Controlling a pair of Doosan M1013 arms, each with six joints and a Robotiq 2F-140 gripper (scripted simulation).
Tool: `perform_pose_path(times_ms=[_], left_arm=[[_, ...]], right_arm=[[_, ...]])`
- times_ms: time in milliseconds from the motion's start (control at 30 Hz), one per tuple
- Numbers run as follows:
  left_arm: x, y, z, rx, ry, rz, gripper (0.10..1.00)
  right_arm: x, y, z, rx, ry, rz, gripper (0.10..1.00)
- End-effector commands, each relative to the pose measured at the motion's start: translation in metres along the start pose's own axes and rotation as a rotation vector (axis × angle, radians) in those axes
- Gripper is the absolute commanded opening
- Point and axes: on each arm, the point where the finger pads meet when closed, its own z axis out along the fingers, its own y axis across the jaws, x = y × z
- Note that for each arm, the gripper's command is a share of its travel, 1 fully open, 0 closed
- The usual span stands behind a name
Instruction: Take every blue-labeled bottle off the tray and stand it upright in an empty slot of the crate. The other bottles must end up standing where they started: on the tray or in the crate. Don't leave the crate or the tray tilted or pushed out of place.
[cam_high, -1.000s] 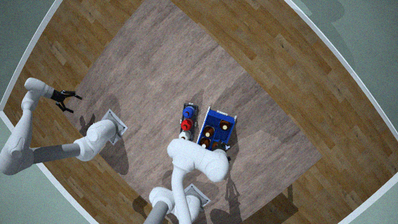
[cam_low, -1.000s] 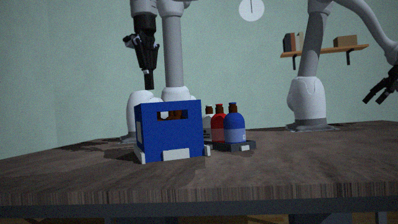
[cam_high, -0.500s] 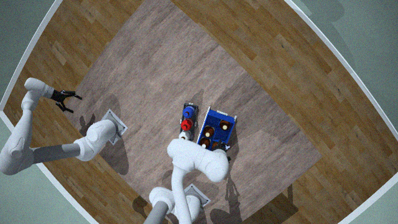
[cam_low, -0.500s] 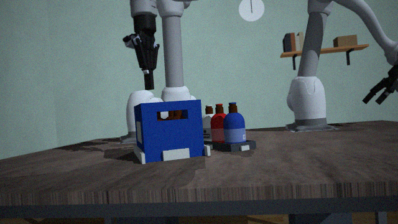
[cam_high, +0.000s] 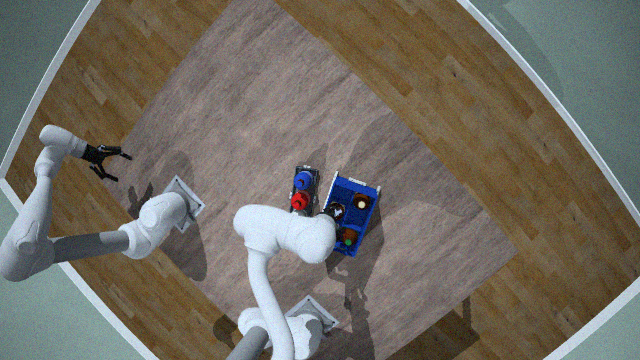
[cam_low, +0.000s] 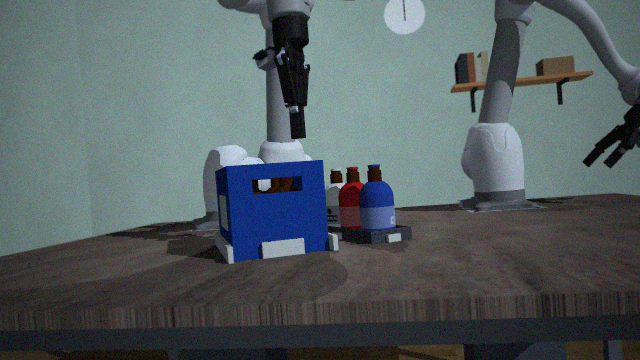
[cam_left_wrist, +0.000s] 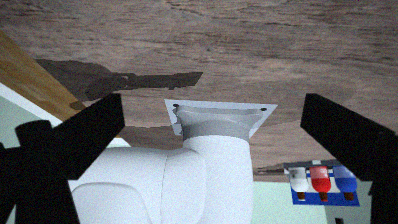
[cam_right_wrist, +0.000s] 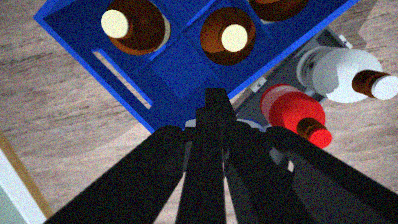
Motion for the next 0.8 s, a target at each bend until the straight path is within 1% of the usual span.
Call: perform_pose_path(times_ms=[0, 267, 333, 367, 400, 467, 500, 767], left_arm=[[0.000, 0.000, 0.000, 0.000, 0.001, 0.000, 1.000], [0.000, 0.000, 0.000, 0.000, 0.001, 0.000, 1.000], [0.000, 0.000, 0.000, 0.000, 0.001, 0.000, 1.000], [0.000, 0.000, 0.000, 0.000, 0.001, 0.000, 1.000], [0.000, 0.000, 0.000, 0.000, 0.001, 0.000, 1.000], [0.000, 0.000, 0.000, 0.000, 0.001, 0.000, 1.000], [0.000, 0.000, 0.000, 0.000, 0.001, 0.000, 1.000], [0.000, 0.000, 0.000, 0.000, 0.001, 0.000, 1.000]], right_arm=[[-0.039, 0.017, -0.001, -0.001, 0.001, -0.023, 0.099], [-0.110, 0.060, 0.001, -0.004, 0.003, -0.071, 0.099], [-0.110, 0.060, 0.001, -0.004, 0.003, -0.071, 0.099], [-0.125, 0.071, 0.002, -0.005, 0.003, -0.081, 0.099], [-0.132, 0.077, 0.002, -0.005, 0.003, -0.086, 0.099], [-0.134, 0.079, 0.002, -0.005, 0.004, -0.088, 0.099], [-0.134, 0.079, 0.002, -0.005, 0.004, -0.088, 0.442], [-0.134, 0.079, 0.002, -0.005, 0.004, -0.088, 0.442]])
